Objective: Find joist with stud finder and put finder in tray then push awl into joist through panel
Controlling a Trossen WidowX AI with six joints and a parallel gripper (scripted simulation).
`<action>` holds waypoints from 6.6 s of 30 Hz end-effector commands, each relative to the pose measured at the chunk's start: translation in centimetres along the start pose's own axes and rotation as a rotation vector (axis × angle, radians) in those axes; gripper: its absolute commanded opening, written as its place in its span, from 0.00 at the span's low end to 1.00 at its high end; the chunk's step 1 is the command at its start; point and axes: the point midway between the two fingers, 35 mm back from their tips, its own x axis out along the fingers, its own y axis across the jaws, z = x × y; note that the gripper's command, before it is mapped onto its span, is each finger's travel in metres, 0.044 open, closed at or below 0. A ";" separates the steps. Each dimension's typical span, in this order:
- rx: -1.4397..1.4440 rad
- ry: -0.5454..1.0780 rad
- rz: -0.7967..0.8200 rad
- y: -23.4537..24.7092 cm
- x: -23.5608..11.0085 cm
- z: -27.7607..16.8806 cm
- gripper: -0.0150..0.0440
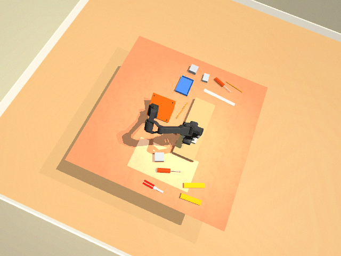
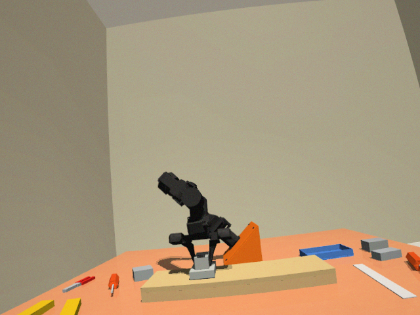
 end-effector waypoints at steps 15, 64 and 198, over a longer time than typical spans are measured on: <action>0.005 0.001 -0.005 -3.5 0.0 0.0 0.25; 0.001 -0.001 -0.006 -10.0 -0.1 0.0 0.25; -1.501 -0.019 0.460 44.1 -6.5 -20.4 0.25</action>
